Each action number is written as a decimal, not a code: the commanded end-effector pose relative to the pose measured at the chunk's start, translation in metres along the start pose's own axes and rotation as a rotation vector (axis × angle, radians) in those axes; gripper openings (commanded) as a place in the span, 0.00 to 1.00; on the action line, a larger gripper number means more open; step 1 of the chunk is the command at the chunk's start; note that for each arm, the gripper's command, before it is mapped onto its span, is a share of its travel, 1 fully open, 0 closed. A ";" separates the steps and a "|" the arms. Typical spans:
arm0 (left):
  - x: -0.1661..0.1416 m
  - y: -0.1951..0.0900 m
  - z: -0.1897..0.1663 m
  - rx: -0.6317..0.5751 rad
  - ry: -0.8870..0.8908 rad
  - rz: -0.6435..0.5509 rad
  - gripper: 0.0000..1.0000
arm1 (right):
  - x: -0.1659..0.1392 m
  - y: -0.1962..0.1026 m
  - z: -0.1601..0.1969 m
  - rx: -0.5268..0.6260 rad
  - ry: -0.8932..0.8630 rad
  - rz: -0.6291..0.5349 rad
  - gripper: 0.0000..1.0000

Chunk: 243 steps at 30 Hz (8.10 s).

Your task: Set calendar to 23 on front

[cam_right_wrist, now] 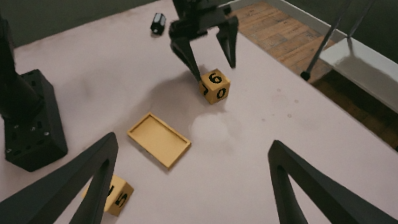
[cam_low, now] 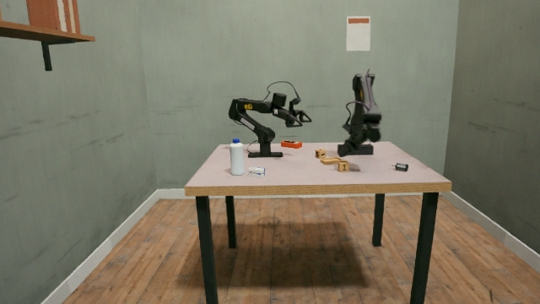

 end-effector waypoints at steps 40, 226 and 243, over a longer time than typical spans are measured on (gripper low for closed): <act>-0.047 0.001 -0.018 0.100 -0.150 -0.096 0.69 | -0.002 0.009 -0.001 -0.002 0.003 -0.056 1.00; -0.034 0.022 0.016 0.214 -2.863 0.483 0.40 | -0.002 0.009 -0.001 -0.002 0.003 -0.056 1.00; -0.040 0.028 0.010 0.210 -2.868 0.492 0.40 | -0.002 0.009 -0.001 -0.002 0.003 -0.056 1.00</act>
Point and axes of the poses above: on each arm, the point where the finger pads meet when closed, its own y axis out along the fingers, its own z axis across the jaws, x = y × z, the point moved 5 cm from there along -y, back along the fingers, and after that the axes turned 11 degrees about y, right-handed, at the moved point
